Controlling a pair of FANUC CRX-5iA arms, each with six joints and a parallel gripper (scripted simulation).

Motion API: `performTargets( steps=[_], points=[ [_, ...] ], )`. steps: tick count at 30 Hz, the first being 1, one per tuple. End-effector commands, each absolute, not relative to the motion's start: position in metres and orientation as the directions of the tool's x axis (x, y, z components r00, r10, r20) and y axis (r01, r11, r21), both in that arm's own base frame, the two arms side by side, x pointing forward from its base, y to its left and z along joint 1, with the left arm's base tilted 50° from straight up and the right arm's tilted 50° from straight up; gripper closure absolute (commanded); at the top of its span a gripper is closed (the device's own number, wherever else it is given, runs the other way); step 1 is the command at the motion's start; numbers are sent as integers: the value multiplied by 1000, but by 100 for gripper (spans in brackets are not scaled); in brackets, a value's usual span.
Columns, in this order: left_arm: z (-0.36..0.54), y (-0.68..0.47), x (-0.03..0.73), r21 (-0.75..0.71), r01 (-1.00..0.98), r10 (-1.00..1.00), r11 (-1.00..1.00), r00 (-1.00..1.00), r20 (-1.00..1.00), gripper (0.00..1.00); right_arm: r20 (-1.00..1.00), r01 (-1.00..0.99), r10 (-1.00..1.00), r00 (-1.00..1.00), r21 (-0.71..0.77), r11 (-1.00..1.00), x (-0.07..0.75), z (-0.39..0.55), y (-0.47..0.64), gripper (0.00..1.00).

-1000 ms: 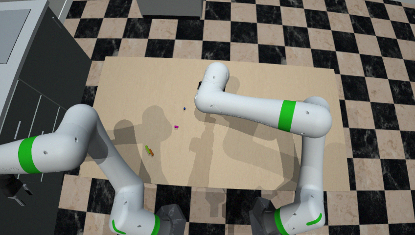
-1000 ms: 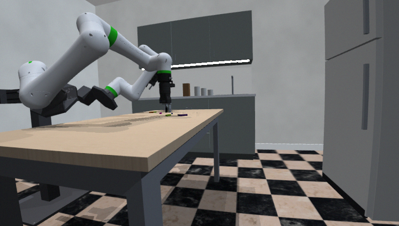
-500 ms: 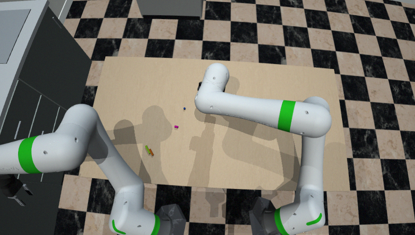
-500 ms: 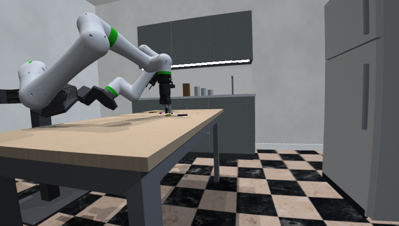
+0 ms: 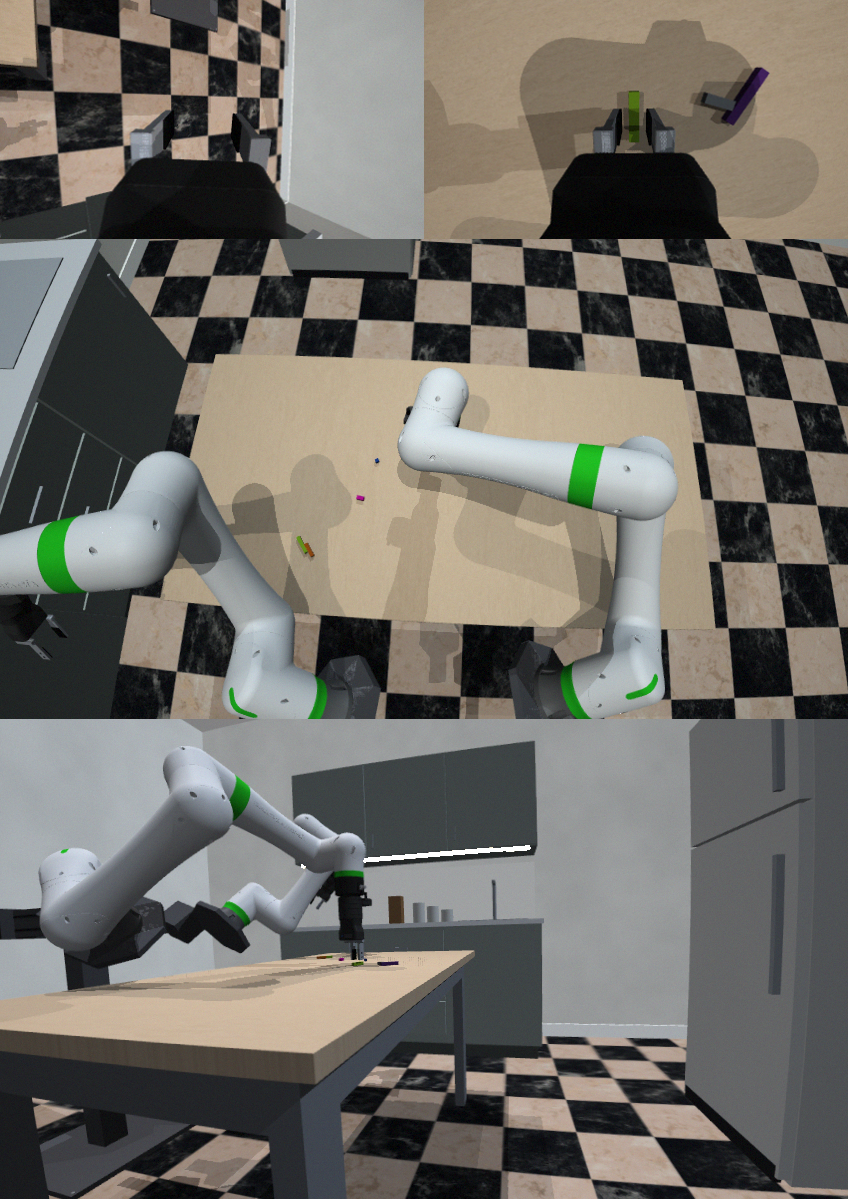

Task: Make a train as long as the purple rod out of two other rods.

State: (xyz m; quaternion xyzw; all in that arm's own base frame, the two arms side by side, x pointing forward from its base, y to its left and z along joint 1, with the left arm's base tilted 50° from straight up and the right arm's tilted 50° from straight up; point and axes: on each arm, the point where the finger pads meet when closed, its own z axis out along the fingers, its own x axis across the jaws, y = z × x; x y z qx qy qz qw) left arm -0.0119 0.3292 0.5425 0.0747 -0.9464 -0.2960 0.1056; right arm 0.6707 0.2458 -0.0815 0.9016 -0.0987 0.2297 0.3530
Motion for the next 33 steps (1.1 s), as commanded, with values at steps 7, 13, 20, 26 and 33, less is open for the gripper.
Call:
performTargets(
  steps=[7, 13, 20, 26, 33],
  points=[
    [543, 329, -12, 577, -79, -204, 813, -967, 155, 0, 485, -340, -15, 875, 590, -732, 672, -84, 244, 46],
    [543, 329, -12, 577, -79, -204, 813, -967, 155, 0, 485, -340, -15, 875, 590, -732, 674, -87, 240, 46],
    [543, 329, -12, 577, -79, -204, 813, -967, 155, 0, 485, -340, -15, 875, 590, -732, 675, -89, 238, 46],
    [543, 329, -12, 577, -79, -204, 813, -967, 155, 0, 485, -340, -15, 875, 590, -732, 676, -90, 237, 46],
    [543, 329, -12, 577, -79, -204, 813, -967, 155, 0, 485, -340, -15, 875, 590, -732, 676, -90, 237, 46]
  ],
)
